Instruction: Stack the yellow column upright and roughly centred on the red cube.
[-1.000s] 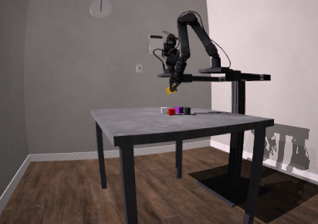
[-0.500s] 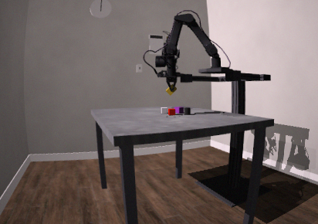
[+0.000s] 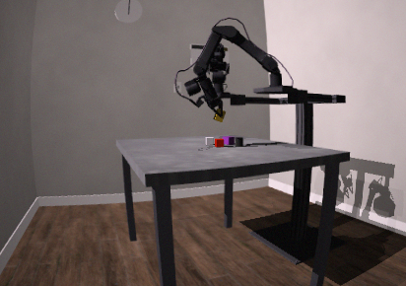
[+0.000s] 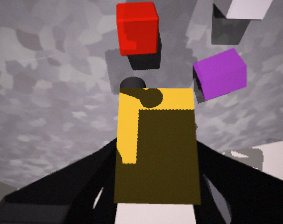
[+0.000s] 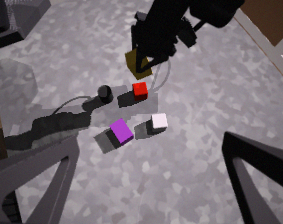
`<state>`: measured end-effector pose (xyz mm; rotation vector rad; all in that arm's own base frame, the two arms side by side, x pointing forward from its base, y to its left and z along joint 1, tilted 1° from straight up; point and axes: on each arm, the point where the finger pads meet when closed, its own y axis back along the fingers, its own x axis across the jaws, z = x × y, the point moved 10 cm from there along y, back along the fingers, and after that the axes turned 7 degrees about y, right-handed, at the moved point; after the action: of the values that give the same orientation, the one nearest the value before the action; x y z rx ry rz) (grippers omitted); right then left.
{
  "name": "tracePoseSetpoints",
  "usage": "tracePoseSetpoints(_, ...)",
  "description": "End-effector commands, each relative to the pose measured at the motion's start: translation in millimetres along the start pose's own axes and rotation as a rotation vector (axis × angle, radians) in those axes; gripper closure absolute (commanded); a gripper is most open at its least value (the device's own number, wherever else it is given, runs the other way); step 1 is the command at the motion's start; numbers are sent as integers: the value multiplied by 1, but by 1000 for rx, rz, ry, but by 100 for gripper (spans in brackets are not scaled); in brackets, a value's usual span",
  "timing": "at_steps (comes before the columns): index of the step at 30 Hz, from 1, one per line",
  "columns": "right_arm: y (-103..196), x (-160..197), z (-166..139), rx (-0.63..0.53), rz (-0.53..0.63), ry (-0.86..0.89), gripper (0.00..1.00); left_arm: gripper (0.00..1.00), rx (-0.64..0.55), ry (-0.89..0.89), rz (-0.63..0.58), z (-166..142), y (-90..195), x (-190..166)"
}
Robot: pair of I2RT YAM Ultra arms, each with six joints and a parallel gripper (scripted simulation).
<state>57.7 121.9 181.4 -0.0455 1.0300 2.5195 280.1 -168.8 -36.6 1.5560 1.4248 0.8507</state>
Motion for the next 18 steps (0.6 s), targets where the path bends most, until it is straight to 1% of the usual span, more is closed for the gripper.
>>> tracePoseSetpoints(1, 7, -1, 8, -42, -4, -4, 0, 65, 210, 102, 29, 3, 4, 1)
tracePoseSetpoints(3, 7, -1, 8, -42, -4, -4, 0, 65, 253, 128, 33, 10, 4, 1)
tracePoseSetpoints(5, 7, -1, 8, -42, -4, -4, 0, 65, 253, 128, 33, 10, 4, 1)
tracePoseSetpoints(8, 7, -1, 8, -42, -4, -4, 0, 65, 311, 167, 39, 21, 3, 0)
tracePoseSetpoints(11, 7, -1, 8, -42, -4, -4, 0, 65, 343, 189, 42, 28, 1, -1)
tracePoseSetpoints(15, 7, -1, 8, -42, -4, -4, 0, 65, 363, 205, 41, 36, -1, -1)
tracePoseSetpoints(18, 7, -1, 8, -42, -4, -4, 0, 65, 343, 199, 35, 42, -3, -3)
